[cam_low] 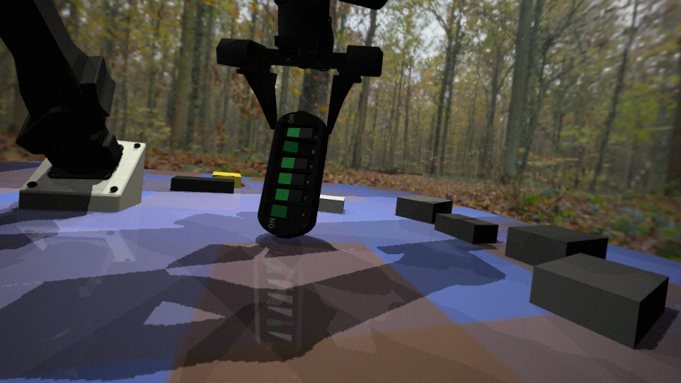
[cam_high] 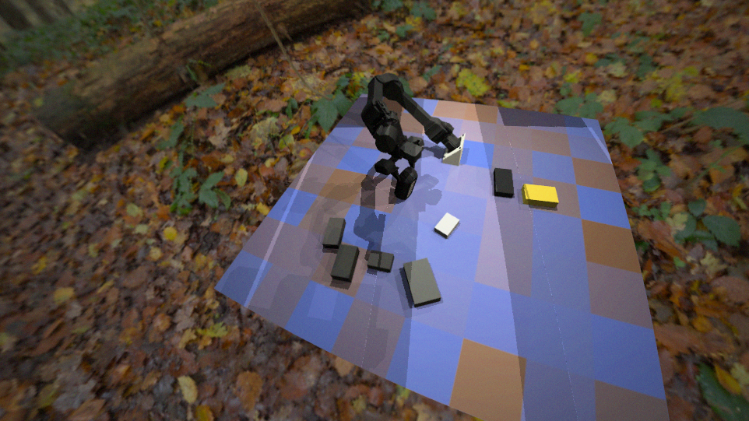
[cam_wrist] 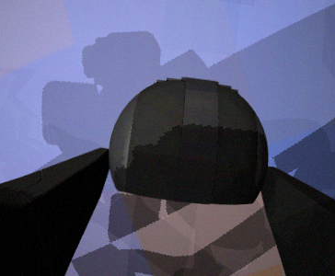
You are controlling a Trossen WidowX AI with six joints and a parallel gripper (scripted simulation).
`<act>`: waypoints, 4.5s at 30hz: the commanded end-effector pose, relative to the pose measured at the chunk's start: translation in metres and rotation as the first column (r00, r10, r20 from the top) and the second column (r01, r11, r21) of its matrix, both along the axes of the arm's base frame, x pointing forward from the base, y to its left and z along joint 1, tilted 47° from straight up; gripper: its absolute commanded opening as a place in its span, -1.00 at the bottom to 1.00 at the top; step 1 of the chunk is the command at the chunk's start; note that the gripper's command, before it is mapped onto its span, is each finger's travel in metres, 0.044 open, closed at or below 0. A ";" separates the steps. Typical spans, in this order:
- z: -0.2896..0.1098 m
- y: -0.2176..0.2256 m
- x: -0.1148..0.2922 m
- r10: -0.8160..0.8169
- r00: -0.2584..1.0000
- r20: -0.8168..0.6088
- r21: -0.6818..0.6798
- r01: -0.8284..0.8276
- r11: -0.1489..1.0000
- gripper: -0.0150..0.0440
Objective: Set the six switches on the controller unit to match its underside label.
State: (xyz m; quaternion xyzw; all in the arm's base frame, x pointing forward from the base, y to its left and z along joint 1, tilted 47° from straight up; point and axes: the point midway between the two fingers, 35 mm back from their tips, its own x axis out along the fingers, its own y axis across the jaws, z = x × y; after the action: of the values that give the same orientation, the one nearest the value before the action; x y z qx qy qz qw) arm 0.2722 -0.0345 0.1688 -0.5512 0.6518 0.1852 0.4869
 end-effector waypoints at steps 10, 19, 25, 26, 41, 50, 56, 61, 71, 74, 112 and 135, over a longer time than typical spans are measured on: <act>0.008 -0.012 -0.007 -0.018 1.000 -0.023 -0.048 0.017 0.999 0.65; 0.013 -0.016 -0.010 -0.024 0.999 -0.030 -0.066 0.022 0.998 0.65; 0.016 -0.019 -0.012 -0.029 0.999 -0.034 -0.078 0.026 0.997 0.65; 0.016 -0.020 -0.012 -0.029 0.999 -0.034 -0.080 0.026 0.996 0.65; 0.023 -0.027 -0.017 -0.041 0.998 -0.045 -0.112 0.035 0.993 0.65; 0.027 -0.032 -0.020 -0.048 0.998 -0.051 -0.134 0.041 0.990 0.65; 0.029 -0.035 -0.022 -0.053 0.997 -0.055 -0.146 0.044 0.988 0.65; 0.031 -0.038 -0.023 -0.058 0.997 -0.059 -0.158 0.048 0.986 0.65; 0.035 -0.043 -0.027 -0.066 0.996 -0.065 -0.180 0.053 0.982 0.65; 0.036 -0.045 -0.028 -0.069 0.995 -0.068 -0.187 0.055 0.981 0.65; 0.048 -0.068 -0.040 -0.091 0.992 -0.083 -0.243 0.068 0.968 0.65; 0.053 -0.085 -0.047 -0.091 0.992 -0.082 -0.244 0.068 0.967 0.65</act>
State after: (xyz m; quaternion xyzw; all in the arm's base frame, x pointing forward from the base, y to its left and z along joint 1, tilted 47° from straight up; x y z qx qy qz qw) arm 0.2264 -0.1153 0.2251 -0.5718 0.7096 0.1060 0.3978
